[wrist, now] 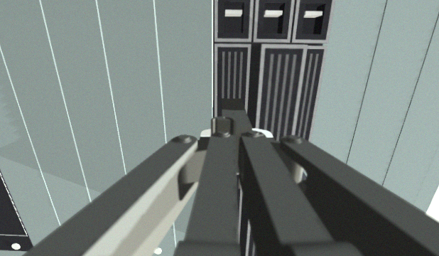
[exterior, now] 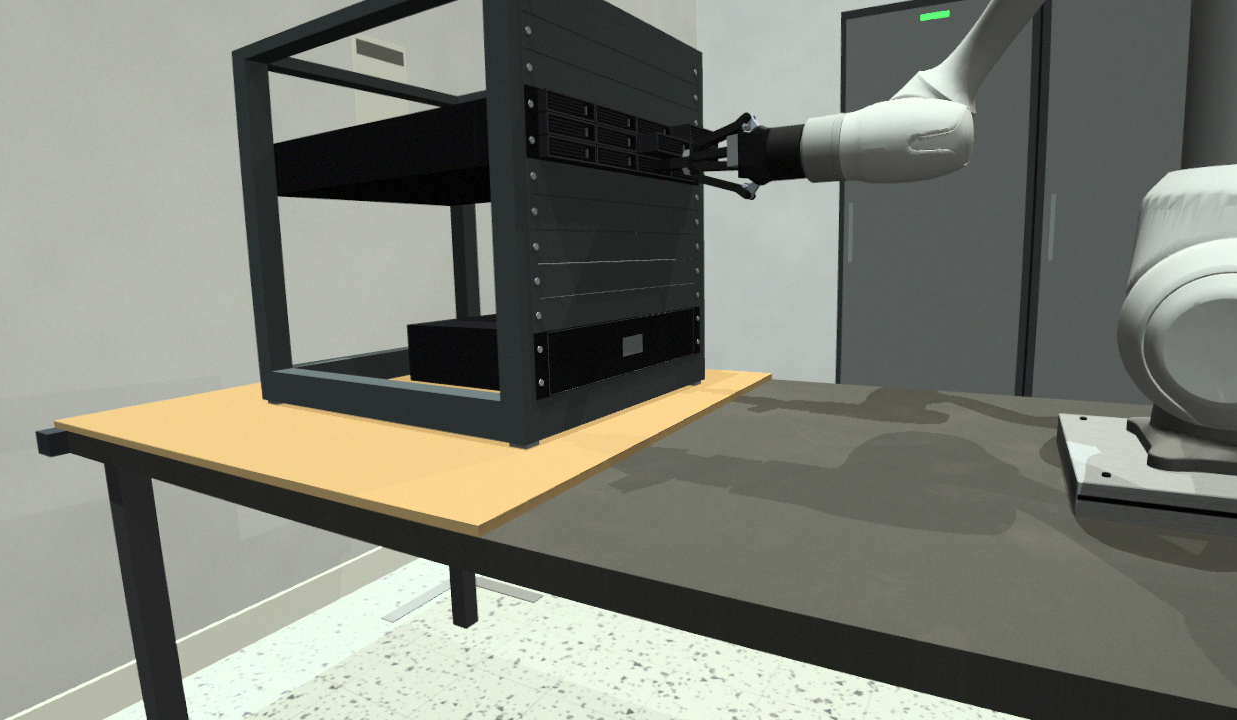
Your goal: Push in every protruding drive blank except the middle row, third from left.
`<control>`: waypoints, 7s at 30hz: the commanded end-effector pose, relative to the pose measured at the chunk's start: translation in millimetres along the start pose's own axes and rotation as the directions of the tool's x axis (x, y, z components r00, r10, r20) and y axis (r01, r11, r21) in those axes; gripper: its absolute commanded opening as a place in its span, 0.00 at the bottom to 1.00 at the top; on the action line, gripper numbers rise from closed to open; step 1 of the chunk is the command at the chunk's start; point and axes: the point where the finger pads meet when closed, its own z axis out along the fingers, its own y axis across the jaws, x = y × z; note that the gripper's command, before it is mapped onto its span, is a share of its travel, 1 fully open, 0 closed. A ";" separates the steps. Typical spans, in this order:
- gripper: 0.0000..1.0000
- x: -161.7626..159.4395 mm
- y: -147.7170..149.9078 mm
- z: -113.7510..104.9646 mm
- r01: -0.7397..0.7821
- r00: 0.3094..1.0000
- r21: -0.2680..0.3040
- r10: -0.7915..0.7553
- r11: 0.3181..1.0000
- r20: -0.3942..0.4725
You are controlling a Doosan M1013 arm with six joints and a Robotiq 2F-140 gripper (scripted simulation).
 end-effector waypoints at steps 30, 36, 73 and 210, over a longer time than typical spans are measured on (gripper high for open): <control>0.10 0.0 0.6 -21.8 0.000 1.000 -0.001 0.000 1.000 0.000; 0.10 0.0 0.6 -57.5 0.000 1.000 -0.001 0.000 1.000 0.000; 0.10 -82.5 21.9 -82.8 0.000 1.000 -0.001 0.000 1.000 0.000; 0.10 -110.1 29.2 -10.8 0.000 1.000 -0.001 0.000 1.000 0.000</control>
